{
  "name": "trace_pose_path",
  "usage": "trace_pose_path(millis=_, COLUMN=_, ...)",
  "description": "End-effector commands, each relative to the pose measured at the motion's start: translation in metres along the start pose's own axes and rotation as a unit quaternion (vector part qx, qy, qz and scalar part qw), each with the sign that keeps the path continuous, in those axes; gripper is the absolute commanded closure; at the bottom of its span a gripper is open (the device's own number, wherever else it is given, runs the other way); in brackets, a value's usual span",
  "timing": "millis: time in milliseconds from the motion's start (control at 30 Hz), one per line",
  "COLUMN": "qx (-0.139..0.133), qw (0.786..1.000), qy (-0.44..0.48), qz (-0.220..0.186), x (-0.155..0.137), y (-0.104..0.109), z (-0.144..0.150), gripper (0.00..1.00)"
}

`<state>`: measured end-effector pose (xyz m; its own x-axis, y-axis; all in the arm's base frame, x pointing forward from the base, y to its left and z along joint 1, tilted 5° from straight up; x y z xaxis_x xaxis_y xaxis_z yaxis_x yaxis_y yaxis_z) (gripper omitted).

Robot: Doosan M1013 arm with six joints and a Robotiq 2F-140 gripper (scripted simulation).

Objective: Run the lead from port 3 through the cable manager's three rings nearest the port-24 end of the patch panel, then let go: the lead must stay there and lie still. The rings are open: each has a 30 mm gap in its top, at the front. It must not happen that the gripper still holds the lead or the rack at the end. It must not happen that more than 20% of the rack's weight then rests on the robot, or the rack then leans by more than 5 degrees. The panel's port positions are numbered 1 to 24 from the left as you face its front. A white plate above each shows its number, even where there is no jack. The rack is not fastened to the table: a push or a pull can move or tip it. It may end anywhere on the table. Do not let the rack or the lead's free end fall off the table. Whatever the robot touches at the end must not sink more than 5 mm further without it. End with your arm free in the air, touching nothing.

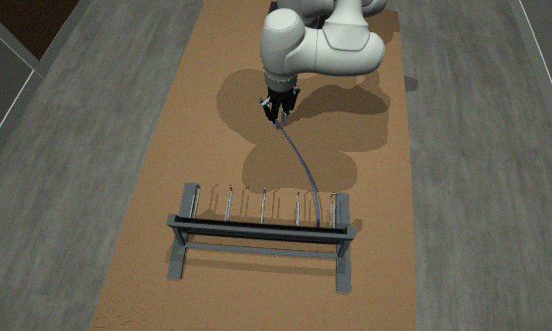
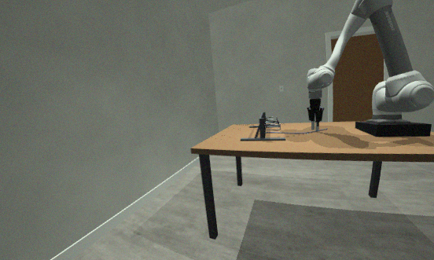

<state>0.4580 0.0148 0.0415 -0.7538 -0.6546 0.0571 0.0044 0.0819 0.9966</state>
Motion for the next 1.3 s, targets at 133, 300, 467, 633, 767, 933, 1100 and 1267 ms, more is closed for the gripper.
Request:
trace_pose_path(millis=133, qx=0.001, qw=1.000, qy=0.001, qz=0.001, x=0.0030, y=-0.0011, z=-0.0009, gripper=0.80)
trace_pose_path(millis=300, qx=0.001, qw=1.000, qy=0.001, qz=0.001, x=0.0030, y=-0.0011, z=-0.0009, gripper=0.80)
trace_pose_path(millis=467, qx=0.001, qw=1.000, qy=0.001, qz=0.001, x=0.0030, y=-0.0012, z=-0.0009, gripper=0.80)
trace_pose_path(millis=633, qx=0.001, qw=1.000, qy=0.001, qz=0.001, x=0.0030, y=-0.0016, z=-0.0009, gripper=0.80)
trace_pose_path(millis=767, qx=0.001, qw=1.000, qy=0.001, qz=0.001, x=0.0030, y=-0.0022, z=-0.0009, gripper=0.80)
trace_pose_path(millis=933, qx=0.001, qw=1.000, qy=0.001, qz=0.001, x=0.0030, y=-0.0028, z=-0.0009, gripper=0.80)
trace_pose_path(millis=1100, qx=0.001, qw=1.000, qy=0.001, qz=0.001, x=0.0030, y=-0.0042, z=-0.0009, gripper=0.80)
trace_pose_path(millis=1267, qx=0.001, qw=1.000, qy=0.001, qz=0.001, x=0.0031, y=-0.0058, z=-0.0009, gripper=0.80)
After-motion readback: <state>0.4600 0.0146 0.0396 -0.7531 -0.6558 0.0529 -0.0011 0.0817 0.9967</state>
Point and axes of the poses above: the point where the finger pads meet when closed, its own y axis back along the fingers, its own z axis across the jaws, x = y × z, the point moved 6 cm from there along y, back along the fingers, and after that the axes turned 1 degree about -y, right-handed, at the moved point
